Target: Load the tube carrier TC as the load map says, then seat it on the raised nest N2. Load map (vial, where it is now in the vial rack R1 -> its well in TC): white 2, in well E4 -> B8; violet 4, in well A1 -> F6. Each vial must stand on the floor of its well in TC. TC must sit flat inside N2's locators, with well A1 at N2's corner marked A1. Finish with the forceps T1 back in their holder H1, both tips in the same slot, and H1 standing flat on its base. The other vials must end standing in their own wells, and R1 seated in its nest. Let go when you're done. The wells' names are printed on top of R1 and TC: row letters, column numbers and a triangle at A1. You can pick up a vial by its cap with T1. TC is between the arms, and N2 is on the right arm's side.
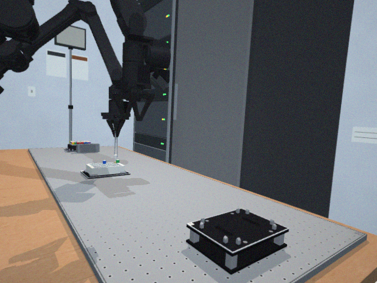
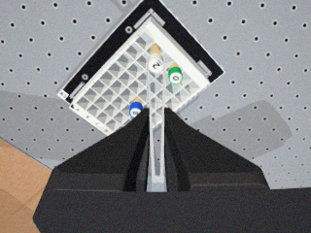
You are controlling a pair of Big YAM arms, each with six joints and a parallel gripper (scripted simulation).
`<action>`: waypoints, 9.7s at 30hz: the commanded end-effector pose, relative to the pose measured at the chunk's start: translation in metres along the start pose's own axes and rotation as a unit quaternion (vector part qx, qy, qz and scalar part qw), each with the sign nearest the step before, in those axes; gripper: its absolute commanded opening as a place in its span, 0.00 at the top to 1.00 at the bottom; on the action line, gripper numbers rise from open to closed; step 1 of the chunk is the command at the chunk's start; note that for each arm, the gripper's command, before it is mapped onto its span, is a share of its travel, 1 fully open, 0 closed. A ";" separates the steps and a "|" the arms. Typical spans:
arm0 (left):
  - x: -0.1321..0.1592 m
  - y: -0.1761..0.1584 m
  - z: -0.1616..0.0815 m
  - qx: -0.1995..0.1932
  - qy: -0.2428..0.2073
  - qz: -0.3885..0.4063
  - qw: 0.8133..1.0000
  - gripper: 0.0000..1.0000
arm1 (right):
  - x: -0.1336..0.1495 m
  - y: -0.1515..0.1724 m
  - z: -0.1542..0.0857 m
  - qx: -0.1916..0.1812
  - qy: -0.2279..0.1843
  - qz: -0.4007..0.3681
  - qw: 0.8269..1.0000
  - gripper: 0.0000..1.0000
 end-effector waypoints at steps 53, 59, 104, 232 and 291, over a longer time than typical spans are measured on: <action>-0.003 0.003 0.021 -0.002 -0.001 -0.005 1.000 0.91 | -0.009 -0.002 -0.004 0.002 -0.009 0.001 1.000 0.00; -0.003 0.003 0.022 -0.002 -0.002 -0.006 1.000 0.91 | -0.009 -0.002 -0.004 0.002 -0.009 0.001 1.000 0.00; -0.008 0.002 0.010 0.002 -0.002 -0.013 1.000 0.91 | -0.009 -0.002 -0.004 0.002 -0.009 0.001 1.000 0.00; -0.002 -0.019 -0.026 0.016 0.001 -0.007 1.000 0.89 | -0.009 -0.002 -0.004 0.002 -0.009 0.001 1.000 0.00; -0.002 -0.020 -0.040 0.012 0.003 -0.002 1.000 0.89 | -0.009 -0.002 -0.004 0.002 -0.009 0.001 1.000 0.00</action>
Point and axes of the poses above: on each arm, the point where the finger pads meet when closed, its own z axis out along the fingers, its own y axis across the jaws, x = y × z, the point moved 2 cm from there along -z, back along the fingers, and after that the axes turned 2 degrees about z, right-handed, at the moved point
